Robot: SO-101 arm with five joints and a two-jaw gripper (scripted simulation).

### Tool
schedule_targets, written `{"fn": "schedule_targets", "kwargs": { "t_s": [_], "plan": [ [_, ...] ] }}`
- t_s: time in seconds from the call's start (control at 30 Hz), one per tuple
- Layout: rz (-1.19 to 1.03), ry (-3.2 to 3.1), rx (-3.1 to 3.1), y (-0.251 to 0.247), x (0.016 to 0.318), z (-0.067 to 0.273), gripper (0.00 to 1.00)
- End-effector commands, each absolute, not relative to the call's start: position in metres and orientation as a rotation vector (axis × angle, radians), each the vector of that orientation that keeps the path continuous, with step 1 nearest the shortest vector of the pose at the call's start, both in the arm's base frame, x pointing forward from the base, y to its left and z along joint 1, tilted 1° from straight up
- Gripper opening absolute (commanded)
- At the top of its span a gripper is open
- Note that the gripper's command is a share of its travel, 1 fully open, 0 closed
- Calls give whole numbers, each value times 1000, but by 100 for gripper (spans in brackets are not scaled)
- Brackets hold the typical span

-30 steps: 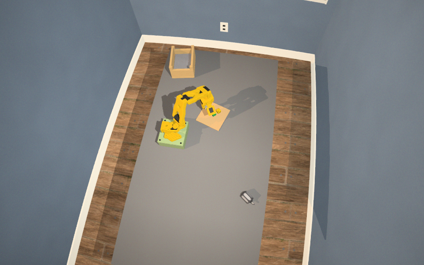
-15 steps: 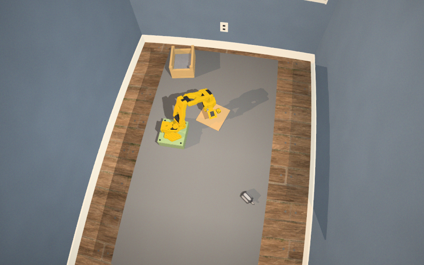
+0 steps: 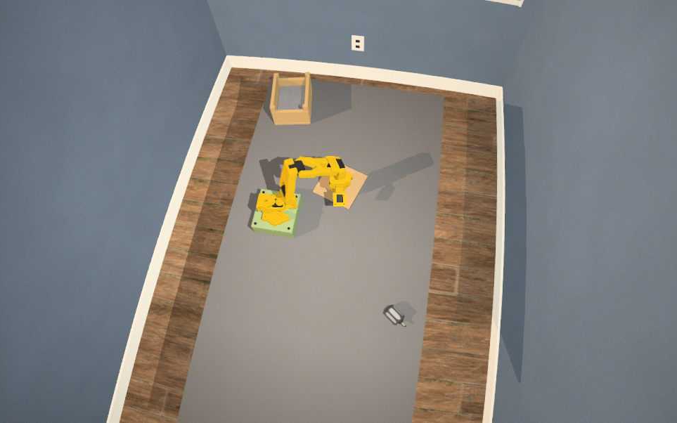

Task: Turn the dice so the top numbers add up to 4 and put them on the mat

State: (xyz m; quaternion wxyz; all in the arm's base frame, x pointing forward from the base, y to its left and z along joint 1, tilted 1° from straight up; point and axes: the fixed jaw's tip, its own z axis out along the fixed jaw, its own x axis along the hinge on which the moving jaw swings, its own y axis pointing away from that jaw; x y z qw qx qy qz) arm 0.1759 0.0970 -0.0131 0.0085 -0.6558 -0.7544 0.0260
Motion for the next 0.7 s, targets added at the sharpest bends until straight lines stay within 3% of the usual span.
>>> {"fn": "schedule_targets", "kwargs": {
  "t_s": [0.0,0.37,0.67],
  "plan": [
    [44,-2330,-2091,90,180,-10,0],
    [44,-2300,-2123,84,182,-10,0],
    [45,-2092,-2324,48,187,-10,0]
  ]
}}
